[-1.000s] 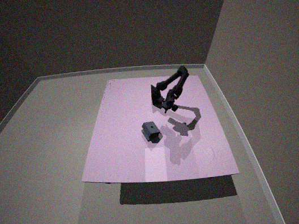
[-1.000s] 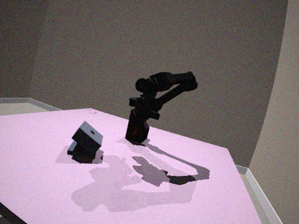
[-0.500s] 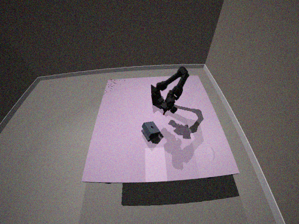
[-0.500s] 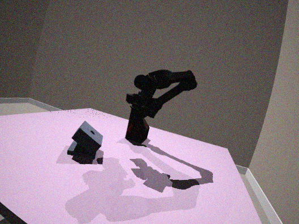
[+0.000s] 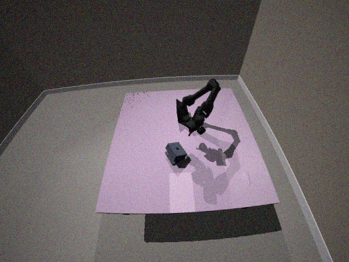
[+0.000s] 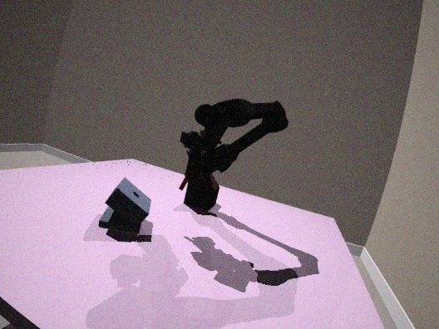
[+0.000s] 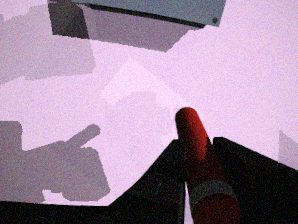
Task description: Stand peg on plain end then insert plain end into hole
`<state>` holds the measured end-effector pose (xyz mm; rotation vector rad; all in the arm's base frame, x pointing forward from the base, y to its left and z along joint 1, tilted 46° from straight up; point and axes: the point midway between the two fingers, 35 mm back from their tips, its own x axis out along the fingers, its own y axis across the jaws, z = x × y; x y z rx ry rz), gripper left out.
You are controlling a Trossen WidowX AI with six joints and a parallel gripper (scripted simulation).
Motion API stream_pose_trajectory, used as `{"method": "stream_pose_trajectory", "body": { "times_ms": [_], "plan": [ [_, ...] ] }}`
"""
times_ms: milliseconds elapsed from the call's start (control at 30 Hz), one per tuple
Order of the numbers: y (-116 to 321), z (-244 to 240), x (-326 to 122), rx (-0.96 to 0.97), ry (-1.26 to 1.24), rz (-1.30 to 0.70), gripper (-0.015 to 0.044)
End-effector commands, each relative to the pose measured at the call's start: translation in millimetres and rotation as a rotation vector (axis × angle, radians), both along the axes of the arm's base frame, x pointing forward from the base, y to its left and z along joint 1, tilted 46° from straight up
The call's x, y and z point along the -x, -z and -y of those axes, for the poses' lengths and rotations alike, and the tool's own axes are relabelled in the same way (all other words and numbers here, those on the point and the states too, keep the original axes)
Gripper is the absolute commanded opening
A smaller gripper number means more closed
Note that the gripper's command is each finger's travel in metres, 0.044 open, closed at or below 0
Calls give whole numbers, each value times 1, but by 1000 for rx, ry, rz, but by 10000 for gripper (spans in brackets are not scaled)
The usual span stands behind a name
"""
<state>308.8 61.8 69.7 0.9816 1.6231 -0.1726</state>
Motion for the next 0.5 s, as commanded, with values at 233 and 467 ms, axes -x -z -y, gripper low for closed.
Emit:
{"method": "stream_pose_trajectory", "body": {
  "times_ms": [233, 467],
  "plan": [
    [0, 12, -22, 49, 75, 9, 0],
    [1, 19, -34, 77, 123, 11, 0]
  ]
}}
